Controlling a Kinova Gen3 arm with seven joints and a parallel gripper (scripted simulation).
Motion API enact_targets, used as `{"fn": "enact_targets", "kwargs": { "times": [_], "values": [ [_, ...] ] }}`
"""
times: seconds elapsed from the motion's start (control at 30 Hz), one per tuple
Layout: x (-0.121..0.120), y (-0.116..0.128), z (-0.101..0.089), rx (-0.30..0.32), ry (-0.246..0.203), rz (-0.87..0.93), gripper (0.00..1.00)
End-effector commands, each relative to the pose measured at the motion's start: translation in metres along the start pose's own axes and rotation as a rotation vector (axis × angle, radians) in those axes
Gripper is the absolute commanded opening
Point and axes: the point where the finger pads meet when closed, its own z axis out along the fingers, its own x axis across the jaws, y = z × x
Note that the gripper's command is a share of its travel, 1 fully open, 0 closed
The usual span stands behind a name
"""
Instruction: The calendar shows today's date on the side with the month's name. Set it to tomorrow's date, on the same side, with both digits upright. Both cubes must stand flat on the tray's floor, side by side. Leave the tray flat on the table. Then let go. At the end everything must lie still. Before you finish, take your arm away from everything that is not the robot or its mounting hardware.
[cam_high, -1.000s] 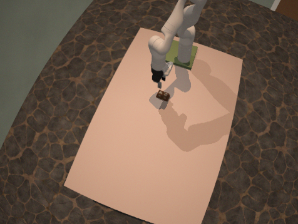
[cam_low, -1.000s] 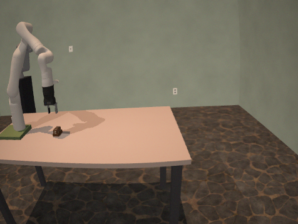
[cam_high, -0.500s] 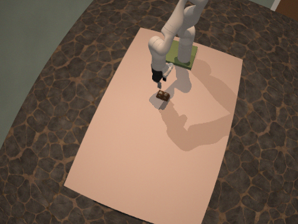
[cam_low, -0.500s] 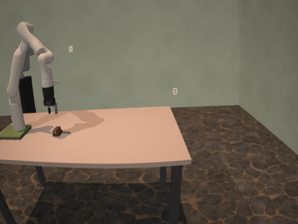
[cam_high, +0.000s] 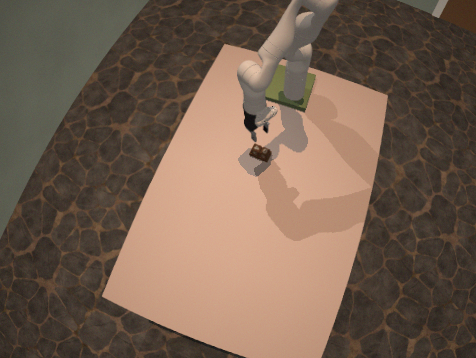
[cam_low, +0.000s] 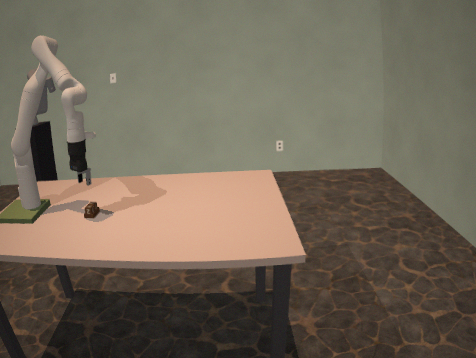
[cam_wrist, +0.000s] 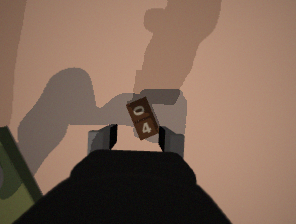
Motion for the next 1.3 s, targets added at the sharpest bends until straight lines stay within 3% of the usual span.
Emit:
{"fn": "enact_targets", "kwargs": {
  "times": [0.0, 0.67, 1.27],
  "values": [
    [-0.001, 0.0, 0.003, -0.007, -0.01, 0.058, 1.0],
    [-0.003, 0.001, 0.023, -0.04, -0.061, 0.791, 1.0],
    [0.0, 0.007, 0.034, -0.062, -0.048, 1.539, 1.0]
  ]
}}
